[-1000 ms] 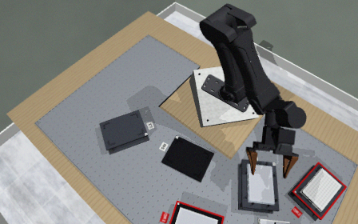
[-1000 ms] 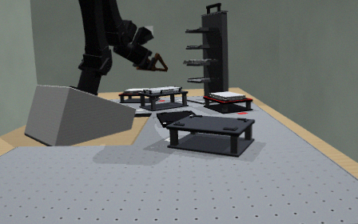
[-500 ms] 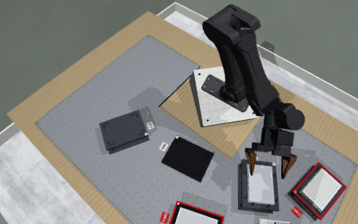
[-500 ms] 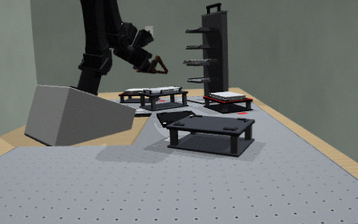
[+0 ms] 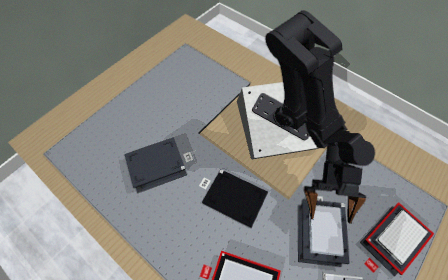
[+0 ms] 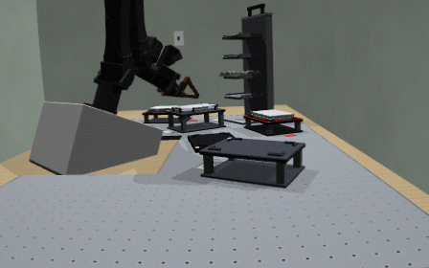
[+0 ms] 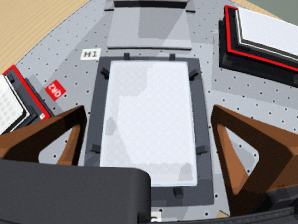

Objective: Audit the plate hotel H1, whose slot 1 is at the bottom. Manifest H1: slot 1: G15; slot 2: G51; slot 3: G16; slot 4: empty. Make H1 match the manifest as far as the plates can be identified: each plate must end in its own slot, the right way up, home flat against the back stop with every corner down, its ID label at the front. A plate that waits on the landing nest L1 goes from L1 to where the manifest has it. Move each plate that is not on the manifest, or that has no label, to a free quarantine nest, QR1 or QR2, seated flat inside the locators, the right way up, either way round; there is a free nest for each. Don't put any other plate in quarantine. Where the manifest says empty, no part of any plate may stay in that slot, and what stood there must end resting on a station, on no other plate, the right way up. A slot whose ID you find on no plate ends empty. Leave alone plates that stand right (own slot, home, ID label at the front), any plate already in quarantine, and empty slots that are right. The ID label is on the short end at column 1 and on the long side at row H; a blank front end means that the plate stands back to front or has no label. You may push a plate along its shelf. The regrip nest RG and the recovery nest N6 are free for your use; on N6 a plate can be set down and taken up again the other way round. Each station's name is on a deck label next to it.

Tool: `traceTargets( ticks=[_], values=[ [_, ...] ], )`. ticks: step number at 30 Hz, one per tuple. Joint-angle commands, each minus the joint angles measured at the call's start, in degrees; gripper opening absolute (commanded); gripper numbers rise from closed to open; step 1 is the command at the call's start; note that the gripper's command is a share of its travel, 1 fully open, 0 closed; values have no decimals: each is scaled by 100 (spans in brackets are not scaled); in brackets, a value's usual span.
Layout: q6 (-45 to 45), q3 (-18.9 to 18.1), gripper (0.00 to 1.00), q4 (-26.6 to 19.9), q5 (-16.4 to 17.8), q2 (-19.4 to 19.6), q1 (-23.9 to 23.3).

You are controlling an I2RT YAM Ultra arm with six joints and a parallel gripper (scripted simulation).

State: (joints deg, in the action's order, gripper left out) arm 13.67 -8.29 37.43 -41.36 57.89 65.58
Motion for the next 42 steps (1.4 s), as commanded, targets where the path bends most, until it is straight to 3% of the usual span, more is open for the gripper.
traceTargets(
  ticks=[1, 31, 42],
  values=[
    [19, 33, 100, 223, -114, -8, 65],
    [250, 624, 100, 916, -894, 268, 860],
    [235, 730, 100, 1695, -850, 932, 815]
  ],
)
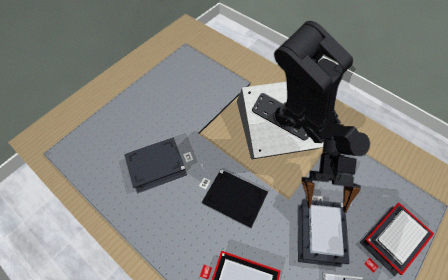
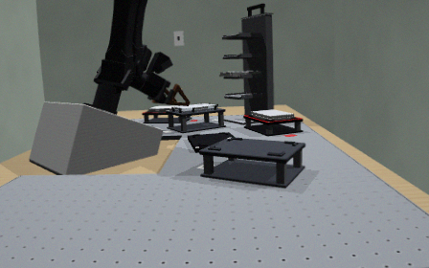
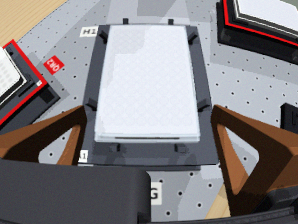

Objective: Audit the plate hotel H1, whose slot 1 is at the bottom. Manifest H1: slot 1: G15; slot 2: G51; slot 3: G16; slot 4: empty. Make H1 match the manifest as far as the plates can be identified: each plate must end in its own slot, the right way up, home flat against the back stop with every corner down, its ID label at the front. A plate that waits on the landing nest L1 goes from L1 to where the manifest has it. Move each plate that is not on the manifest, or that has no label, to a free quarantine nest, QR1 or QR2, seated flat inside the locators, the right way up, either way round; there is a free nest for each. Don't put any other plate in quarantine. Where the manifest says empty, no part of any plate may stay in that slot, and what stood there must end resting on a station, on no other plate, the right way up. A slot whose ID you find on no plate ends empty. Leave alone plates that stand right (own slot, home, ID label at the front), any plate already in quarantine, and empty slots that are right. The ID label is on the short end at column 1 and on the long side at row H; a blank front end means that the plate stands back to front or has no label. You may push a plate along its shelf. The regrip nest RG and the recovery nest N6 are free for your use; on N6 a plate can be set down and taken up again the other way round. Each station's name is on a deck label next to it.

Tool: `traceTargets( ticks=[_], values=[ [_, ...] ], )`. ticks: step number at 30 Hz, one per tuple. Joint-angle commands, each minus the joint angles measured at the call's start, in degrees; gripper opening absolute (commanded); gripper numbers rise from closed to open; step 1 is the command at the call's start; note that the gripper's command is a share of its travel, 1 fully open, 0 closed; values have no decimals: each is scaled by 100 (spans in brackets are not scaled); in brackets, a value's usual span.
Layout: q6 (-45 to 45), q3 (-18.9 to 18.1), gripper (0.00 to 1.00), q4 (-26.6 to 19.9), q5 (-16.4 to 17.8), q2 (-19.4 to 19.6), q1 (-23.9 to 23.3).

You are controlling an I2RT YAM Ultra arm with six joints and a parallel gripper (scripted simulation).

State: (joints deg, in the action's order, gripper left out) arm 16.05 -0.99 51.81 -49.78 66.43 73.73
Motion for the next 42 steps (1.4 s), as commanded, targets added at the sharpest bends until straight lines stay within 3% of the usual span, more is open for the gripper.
traceTargets(
  ticks=[1, 13, 15, 26, 36, 37, 42],
  values=[
    [-5, 10, 100, 347, -4, 155, -5],
    [-24, 90, 100, 1499, 53, 1194, -63],
    [-24, 90, 100, 1499, 53, 1194, -63],
    [-40, 94, 100, 2591, 103, 2227, -113],
    [-40, 95, 100, 2621, 105, 2256, -115],
    [-40, 95, 86, 2621, 105, 2256, -115],
    [-40, 95, 86, 2622, 105, 2256, -115]
  ],
)
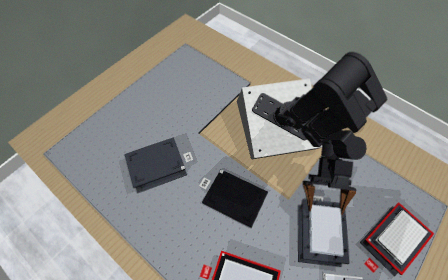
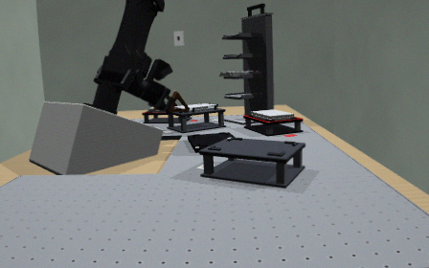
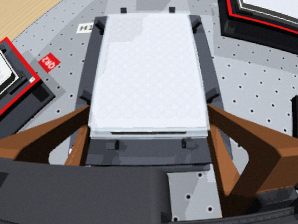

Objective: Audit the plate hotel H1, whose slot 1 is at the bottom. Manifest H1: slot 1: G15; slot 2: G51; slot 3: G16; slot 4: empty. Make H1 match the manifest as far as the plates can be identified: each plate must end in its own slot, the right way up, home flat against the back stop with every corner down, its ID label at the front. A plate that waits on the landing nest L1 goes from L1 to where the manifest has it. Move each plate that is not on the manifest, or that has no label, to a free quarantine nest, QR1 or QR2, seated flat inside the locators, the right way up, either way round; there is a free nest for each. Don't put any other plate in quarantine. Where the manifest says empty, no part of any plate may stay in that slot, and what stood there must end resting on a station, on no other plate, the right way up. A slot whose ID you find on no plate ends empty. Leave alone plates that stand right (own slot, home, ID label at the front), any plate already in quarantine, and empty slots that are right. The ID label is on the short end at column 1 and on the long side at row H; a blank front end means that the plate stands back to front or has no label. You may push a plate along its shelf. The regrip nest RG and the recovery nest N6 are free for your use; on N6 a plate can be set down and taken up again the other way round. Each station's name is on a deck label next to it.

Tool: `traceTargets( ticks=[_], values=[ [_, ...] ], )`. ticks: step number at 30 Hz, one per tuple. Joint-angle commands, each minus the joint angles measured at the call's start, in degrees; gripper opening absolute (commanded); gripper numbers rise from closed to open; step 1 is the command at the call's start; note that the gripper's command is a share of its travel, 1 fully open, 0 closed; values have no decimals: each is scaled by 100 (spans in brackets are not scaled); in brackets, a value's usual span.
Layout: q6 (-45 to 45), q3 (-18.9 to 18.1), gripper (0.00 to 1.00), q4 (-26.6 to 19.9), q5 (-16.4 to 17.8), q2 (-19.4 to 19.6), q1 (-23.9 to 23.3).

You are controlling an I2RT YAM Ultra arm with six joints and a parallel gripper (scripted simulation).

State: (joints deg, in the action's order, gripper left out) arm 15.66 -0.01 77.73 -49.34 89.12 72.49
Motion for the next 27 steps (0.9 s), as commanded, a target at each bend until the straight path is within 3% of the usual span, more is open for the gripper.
traceTargets(
  ticks=[1, 18, 27],
  values=[
    [-1, -4, 86, 30, 61, -12, 10],
    [-1, -4, 86, 30, 61, -12, 10],
    [9, -5, 86, -331, 29, -363, 43]
  ],
)
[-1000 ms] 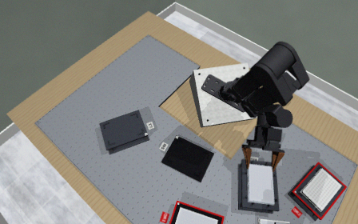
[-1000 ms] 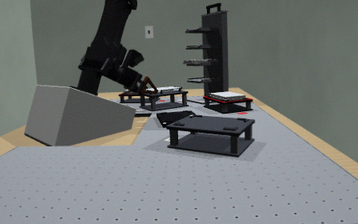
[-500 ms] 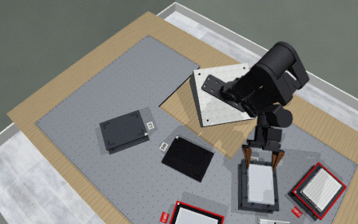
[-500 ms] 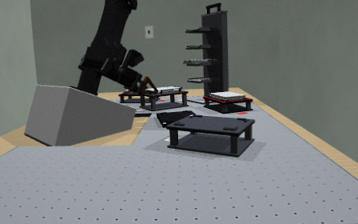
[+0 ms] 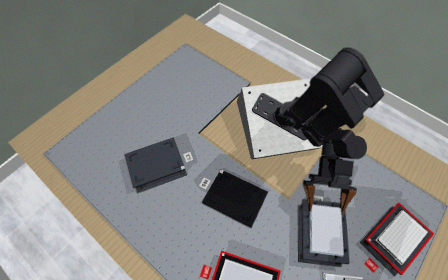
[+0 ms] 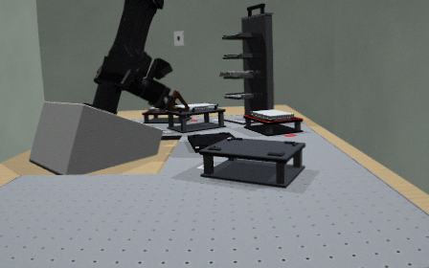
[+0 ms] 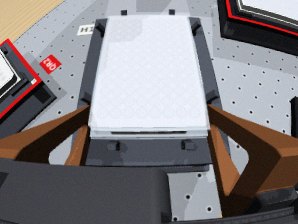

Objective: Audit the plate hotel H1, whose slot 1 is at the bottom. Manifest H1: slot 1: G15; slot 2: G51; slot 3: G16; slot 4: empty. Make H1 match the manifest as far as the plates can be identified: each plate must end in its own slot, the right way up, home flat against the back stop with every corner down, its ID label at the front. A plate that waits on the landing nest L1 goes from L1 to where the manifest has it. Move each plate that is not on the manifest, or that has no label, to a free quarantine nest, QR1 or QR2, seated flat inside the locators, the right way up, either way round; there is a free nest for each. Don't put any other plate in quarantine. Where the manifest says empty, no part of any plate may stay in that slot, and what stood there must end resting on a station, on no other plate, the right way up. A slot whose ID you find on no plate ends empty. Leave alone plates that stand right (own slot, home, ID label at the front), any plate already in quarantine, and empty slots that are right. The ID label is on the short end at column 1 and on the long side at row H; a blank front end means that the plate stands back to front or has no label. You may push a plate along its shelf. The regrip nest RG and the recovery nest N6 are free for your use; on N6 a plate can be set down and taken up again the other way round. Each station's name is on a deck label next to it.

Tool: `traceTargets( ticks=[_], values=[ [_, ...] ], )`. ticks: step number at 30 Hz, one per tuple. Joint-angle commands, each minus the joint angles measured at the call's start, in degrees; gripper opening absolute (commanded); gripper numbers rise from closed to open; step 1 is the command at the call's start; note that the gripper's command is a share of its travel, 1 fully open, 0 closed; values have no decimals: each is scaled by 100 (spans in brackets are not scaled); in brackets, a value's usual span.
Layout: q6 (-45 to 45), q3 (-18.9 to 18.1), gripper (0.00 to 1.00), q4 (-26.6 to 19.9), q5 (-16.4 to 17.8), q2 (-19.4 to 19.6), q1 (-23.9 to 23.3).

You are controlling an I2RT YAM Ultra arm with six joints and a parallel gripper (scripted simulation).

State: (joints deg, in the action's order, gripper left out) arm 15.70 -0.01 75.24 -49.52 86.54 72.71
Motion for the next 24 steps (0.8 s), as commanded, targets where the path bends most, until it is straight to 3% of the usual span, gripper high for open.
traceTargets(
  ticks=[1, 24],
  values=[
    [7, -5, 86, -148, 40, -168, 27],
    [52, -11, 86, -1617, -95, -1538, 164]
  ],
)
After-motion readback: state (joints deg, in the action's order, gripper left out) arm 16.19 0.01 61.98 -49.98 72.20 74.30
